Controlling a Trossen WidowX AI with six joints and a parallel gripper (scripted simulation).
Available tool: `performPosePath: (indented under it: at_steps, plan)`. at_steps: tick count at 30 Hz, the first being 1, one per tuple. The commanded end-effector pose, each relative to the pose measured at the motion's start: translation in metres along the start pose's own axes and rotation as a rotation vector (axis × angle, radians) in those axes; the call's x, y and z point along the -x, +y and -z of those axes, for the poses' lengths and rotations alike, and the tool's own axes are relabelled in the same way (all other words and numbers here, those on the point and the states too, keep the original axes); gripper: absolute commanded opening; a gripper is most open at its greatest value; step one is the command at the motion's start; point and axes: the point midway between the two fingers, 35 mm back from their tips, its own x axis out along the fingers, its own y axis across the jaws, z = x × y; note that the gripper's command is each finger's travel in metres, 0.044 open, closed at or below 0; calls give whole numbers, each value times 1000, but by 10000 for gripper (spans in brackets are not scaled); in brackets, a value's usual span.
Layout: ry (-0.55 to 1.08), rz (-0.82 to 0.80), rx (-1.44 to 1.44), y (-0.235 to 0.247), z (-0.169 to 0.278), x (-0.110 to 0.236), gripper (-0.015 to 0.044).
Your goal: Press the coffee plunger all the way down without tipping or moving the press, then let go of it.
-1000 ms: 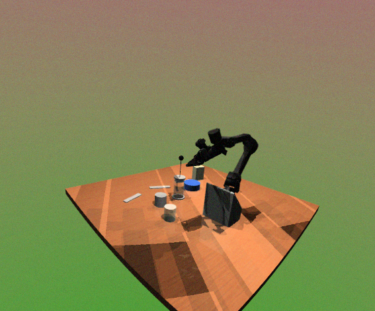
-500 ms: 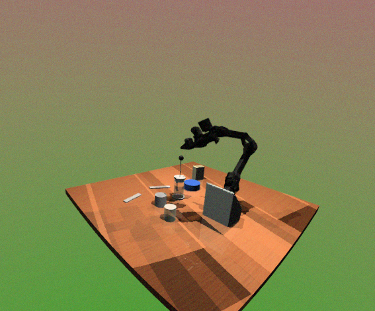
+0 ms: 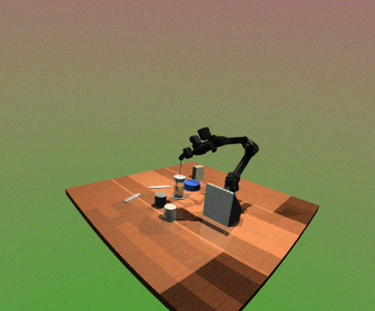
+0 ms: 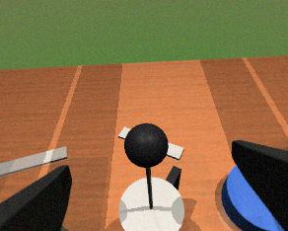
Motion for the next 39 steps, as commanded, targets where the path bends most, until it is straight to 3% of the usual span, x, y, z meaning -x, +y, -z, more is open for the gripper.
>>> performPosePath:
  at_steps: [1, 25, 37, 39]
  plan:
    - [-1, -5, 1, 0, 3, -4, 440]
    - [-4, -3, 2, 0, 3, -41, 440]
    - [-4, -3, 2, 0, 3, -41, 125]
    - [-4, -3, 2, 0, 3, -41, 125]
